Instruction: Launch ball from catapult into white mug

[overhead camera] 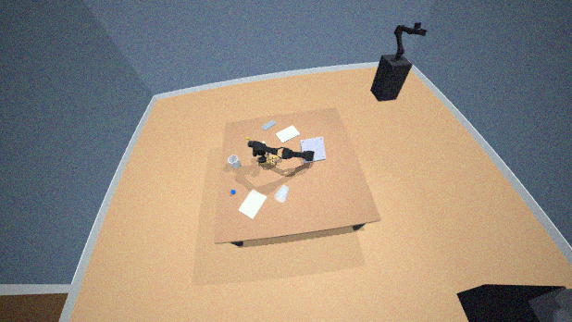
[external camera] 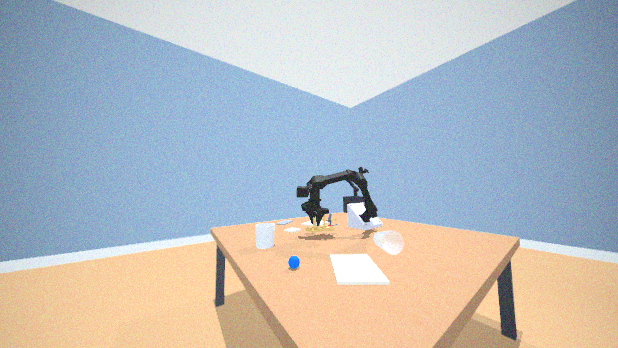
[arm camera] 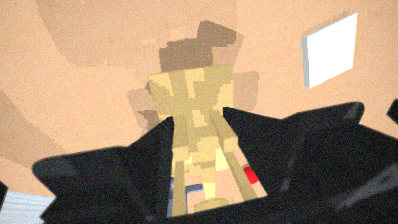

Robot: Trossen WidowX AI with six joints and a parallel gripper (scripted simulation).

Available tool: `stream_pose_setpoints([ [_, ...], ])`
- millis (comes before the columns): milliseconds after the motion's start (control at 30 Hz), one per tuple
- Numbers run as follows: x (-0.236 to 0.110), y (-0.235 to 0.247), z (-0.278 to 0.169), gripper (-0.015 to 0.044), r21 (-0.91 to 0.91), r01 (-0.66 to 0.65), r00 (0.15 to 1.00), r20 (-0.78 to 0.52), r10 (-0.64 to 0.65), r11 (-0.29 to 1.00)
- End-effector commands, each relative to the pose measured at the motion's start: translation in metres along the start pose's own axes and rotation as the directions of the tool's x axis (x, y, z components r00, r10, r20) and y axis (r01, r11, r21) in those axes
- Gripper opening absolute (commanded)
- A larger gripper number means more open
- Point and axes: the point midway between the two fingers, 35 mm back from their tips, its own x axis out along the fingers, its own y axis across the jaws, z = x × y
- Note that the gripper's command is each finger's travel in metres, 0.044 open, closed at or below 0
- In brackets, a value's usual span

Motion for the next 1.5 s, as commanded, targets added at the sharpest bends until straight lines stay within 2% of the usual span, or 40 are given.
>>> stream_pose_setpoints([
  [0,0.006,-0.002,-0.002,0.0000,0.013,-0.004,1.000,-0.001,0.004,1.000],
  [600,0.035,-0.001,-0.002,0.0000,0.012,-0.006,1.000,-0.001,0.006,1.000],
  [800,0.031,0.000,0.000,0.0000,0.000,-0.001,1.000,-0.001,0.001,1.000],
  [1267,0.029,0.000,0.000,0.0367,0.000,-0.001,1.000,-0.001,0.001,1.000],
  [1367,0.001,-0.002,0.003,0.0440,0.002,0.002,1.000,0.000,-0.002,1.000],
  [1467,-0.038,-0.003,0.003,0.0440,0.003,0.003,1.000,0.000,-0.003,1.000],
])
